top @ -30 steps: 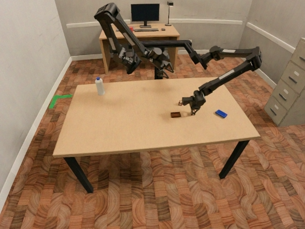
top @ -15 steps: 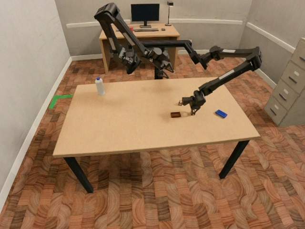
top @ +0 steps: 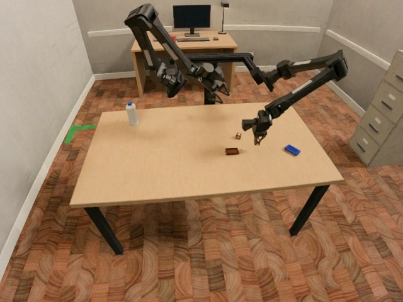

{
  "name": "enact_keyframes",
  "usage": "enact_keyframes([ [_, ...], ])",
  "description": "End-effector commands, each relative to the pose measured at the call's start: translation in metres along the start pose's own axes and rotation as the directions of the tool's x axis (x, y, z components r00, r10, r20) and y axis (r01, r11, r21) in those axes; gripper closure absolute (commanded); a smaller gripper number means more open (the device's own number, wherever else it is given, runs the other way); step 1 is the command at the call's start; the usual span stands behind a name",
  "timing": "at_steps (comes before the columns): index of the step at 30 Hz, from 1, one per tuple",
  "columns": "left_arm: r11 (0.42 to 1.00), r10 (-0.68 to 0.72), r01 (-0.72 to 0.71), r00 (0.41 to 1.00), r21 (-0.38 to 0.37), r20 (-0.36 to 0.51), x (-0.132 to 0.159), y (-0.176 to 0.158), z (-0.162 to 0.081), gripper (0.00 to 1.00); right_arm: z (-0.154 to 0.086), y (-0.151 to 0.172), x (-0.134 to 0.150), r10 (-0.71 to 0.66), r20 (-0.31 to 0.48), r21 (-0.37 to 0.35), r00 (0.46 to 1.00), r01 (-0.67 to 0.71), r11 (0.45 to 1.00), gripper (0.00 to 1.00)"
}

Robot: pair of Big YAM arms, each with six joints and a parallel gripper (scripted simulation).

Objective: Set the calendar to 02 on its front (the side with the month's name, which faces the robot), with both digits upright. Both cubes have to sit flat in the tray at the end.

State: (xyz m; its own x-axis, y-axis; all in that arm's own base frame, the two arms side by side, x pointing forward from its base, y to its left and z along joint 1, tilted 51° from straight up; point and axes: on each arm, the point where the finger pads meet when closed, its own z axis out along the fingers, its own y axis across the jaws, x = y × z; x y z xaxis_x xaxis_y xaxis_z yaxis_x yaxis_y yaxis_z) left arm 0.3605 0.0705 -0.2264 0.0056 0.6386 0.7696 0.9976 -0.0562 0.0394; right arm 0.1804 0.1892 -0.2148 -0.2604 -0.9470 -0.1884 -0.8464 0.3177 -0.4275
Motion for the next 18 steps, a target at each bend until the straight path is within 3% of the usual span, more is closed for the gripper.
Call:
enact_keyframes([
  [1,0.999,-0.007,0.007,1.000,0.050,-0.004,0.001,-0.014,0.016,0.74,0.005,-0.001,-0.014,0.001,0.033,0.006,0.999,-0.001,1.000,0.00],
  [8,0.999,0.027,-0.027,1.000,0.040,-0.003,0.004,-0.013,0.051,0.74,0.005,-0.001,-0.014,0.001,0.033,0.006,0.999,-0.001,1.000,0.00],
  [13,1.000,-0.008,0.008,1.000,0.013,0.000,0.003,-0.006,0.046,0.74,0.005,-0.001,-0.014,0.001,0.033,0.006,0.999,-0.001,1.000,0.00],
  [18,0.991,-0.135,0.135,0.991,0.012,-0.002,0.003,-0.005,0.046,0.74,0.005,-0.001,-0.014,0.001,0.033,0.006,0.999,-0.001,1.000,0.00],
])
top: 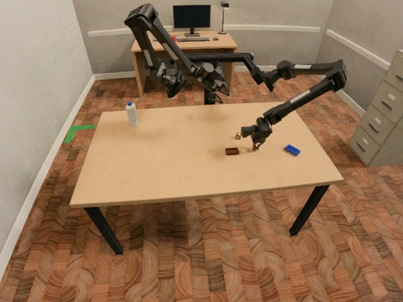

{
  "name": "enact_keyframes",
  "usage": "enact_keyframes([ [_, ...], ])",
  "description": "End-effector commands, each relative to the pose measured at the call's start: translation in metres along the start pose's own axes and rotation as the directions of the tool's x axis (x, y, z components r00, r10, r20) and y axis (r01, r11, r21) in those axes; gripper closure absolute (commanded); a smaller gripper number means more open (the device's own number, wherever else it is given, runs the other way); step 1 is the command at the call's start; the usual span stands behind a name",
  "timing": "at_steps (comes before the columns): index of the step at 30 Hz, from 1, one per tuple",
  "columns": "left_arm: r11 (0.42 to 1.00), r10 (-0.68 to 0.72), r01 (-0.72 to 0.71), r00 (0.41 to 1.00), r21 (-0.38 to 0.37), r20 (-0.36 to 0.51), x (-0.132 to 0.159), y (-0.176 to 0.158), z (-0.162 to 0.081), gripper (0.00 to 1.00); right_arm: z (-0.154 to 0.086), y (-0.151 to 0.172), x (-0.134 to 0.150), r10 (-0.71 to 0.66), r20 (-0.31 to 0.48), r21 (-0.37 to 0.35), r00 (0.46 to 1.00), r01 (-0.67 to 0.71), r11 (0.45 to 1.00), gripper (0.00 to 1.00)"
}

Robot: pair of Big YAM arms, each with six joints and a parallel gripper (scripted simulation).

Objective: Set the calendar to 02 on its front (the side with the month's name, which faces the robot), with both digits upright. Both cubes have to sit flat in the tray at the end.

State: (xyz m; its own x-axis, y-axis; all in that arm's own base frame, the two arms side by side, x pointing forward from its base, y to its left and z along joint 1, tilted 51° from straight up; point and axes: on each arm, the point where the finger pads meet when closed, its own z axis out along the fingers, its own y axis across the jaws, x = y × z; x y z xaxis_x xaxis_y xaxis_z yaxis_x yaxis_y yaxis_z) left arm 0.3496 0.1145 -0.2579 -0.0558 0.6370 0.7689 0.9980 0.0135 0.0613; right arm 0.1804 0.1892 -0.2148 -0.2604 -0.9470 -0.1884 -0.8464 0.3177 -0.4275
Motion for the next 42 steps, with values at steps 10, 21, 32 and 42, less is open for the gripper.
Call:
enact_keyframes([
  [10,0.870,-0.493,0.493,0.870,-0.015,0.011,-0.0012,0.0091,-0.0070,0.74,0.0046,-0.0008,-0.0144,0.001,0.033,0.006,0.999,-0.001,1.000,0.00],
  [21,0.628,-0.778,0.778,0.629,-0.012,0.012,-0.0007,0.0092,-0.0070,0.74,0.0046,-0.0008,-0.0144,0.001,0.033,0.006,0.999,-0.001,1.000,0.00],
  [32,0.215,-0.976,0.977,0.215,-0.007,0.022,-0.0008,0.0110,-0.0071,0.74,0.0046,-0.0008,-0.0144,0.001,0.033,0.006,0.999,-0.001,1.000,0.00],
  [42,-0.146,-0.989,0.989,-0.146,0.000,0.022,-0.0008,0.0110,-0.0071,0.74,0.0046,-0.0008,-0.0144,0.001,0.033,0.006,0.999,-0.001,1.000,0.00],
])
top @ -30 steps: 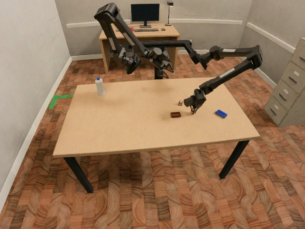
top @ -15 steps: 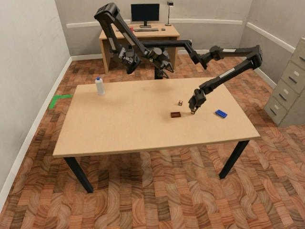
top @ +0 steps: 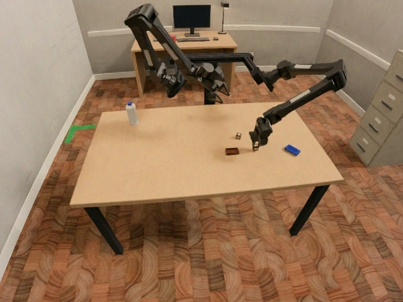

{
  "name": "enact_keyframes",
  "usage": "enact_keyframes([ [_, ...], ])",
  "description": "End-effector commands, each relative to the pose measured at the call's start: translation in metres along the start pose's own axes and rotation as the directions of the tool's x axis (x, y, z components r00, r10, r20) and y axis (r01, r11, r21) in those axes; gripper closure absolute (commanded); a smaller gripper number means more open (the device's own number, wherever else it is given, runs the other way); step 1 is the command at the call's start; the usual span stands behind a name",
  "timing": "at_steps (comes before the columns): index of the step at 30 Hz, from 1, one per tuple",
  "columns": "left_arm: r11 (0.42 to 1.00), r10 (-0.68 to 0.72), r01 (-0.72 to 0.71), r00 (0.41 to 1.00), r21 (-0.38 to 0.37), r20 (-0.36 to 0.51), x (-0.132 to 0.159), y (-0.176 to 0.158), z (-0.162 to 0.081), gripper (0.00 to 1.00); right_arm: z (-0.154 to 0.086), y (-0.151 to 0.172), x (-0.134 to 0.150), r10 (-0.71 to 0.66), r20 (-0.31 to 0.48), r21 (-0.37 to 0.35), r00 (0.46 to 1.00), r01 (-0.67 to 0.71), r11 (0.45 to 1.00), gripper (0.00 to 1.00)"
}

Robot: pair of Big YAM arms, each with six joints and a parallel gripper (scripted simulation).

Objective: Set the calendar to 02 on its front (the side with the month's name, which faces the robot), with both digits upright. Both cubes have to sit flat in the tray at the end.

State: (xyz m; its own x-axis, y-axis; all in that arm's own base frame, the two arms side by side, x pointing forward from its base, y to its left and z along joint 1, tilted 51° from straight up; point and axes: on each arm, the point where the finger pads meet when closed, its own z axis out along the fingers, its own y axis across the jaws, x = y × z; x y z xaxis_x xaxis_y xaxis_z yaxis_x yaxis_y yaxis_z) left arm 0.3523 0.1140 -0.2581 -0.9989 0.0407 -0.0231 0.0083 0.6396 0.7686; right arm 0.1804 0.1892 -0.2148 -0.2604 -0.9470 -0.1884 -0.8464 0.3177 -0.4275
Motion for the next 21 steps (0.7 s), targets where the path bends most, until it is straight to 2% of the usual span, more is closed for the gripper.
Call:
enact_keyframes([
  [1,0.969,-0.248,0.248,0.969,-0.007,0.006,-0.0084,0.0003,-0.0067,0.74,0.0046,-0.0008,-0.0144,0.001,0.033,0.006,0.999,-0.001,1.000,0.00],
  [8,0.860,-0.510,0.510,0.860,-0.006,0.007,-0.0083,0.0003,-0.0067,0.74,0.0046,-0.0008,-0.0144,0.001,0.033,0.006,0.999,-0.001,1.000,0.00],
  [10,0.860,-0.510,0.510,0.860,-0.006,0.007,-0.0083,0.0003,-0.0067,0.74,0.0046,-0.0008,-0.0144,0.001,0.033,0.006,0.999,-0.001,1.000,0.00],
  [13,0.786,-0.618,0.618,0.786,-0.005,0.008,-0.0083,0.0003,-0.0067,0.74,0.0046,-0.0008,-0.0144,0.001,0.033,0.006,0.999,-0.001,1.000,0.00],
  [21,0.535,-0.845,0.845,0.535,0.010,0.017,-0.0107,-0.0043,-0.0121,0.74,0.0046,-0.0008,-0.0144,0.001,0.033,0.006,0.999,-0.001,1.000,0.00],
])
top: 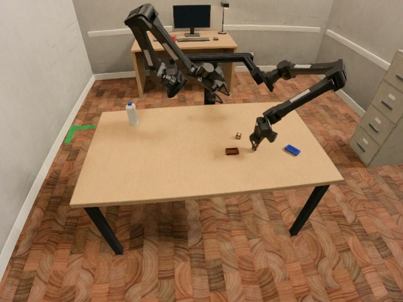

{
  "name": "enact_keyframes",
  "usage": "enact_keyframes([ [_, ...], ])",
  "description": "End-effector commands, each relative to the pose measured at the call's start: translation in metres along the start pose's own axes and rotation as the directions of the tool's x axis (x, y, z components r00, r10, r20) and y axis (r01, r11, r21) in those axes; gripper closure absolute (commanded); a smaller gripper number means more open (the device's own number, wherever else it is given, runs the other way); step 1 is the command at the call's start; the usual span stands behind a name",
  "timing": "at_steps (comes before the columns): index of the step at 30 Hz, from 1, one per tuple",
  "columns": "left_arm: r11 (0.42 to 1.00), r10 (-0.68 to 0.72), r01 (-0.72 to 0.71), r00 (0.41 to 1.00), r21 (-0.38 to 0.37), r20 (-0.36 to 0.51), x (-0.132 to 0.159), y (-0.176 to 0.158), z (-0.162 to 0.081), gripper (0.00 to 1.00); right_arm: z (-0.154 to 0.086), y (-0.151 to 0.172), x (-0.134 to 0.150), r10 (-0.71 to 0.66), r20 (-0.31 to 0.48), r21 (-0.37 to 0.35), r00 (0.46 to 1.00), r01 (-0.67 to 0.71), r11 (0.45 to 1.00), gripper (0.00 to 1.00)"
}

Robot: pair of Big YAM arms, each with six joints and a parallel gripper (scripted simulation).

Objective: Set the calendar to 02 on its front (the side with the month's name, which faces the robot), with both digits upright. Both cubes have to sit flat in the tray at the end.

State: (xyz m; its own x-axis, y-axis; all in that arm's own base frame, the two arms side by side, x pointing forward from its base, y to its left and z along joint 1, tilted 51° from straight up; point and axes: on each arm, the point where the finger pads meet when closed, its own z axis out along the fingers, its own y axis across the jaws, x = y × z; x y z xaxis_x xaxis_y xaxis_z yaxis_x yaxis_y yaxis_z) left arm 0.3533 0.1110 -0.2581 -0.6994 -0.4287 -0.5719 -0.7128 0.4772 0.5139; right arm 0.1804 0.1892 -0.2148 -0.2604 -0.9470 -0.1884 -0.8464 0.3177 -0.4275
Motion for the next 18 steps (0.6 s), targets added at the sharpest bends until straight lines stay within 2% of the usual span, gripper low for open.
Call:
enact_keyframes([
  [1,0.971,-0.239,0.239,0.971,0.004,0.013,-0.0051,-0.0086,-0.0097,0.74,0.0046,-0.0008,-0.0144,0.001,0.033,0.006,0.999,-0.001,1.000,0.00],
  [4,0.935,-0.356,0.356,0.934,0.002,0.011,-0.0055,-0.0073,-0.0083,0.74,0.0046,-0.0008,-0.0144,0.001,0.033,0.006,0.999,-0.001,1.000,0.00],
  [7,0.919,-0.394,0.394,0.919,0.002,0.011,-0.0055,-0.0073,-0.0083,0.74,0.0046,-0.0008,-0.0144,0.001,0.033,0.006,0.999,-0.001,1.000,0.00],
  [13,0.776,-0.630,0.630,0.776,0.005,0.011,-0.0054,-0.0075,-0.0085,0.74,0.0046,-0.0008,-0.0144,0.001,0.033,0.006,0.999,-0.001,1.000,0.00],
  [16,0.709,-0.705,0.705,0.709,0.006,0.010,-0.0054,-0.0076,-0.0086,0.74,0.0046,-0.0008,-0.0144,0.001,0.033,0.006,0.999,-0.001,1.000,0.00],
  [18,0.684,-0.729,0.729,0.684,0.006,0.010,-0.0054,-0.0076,-0.0087,0.74,0.0046,-0.0008,-0.0144,0.001,0.033,0.006,0.999,-0.001,1.000,0.00],
])
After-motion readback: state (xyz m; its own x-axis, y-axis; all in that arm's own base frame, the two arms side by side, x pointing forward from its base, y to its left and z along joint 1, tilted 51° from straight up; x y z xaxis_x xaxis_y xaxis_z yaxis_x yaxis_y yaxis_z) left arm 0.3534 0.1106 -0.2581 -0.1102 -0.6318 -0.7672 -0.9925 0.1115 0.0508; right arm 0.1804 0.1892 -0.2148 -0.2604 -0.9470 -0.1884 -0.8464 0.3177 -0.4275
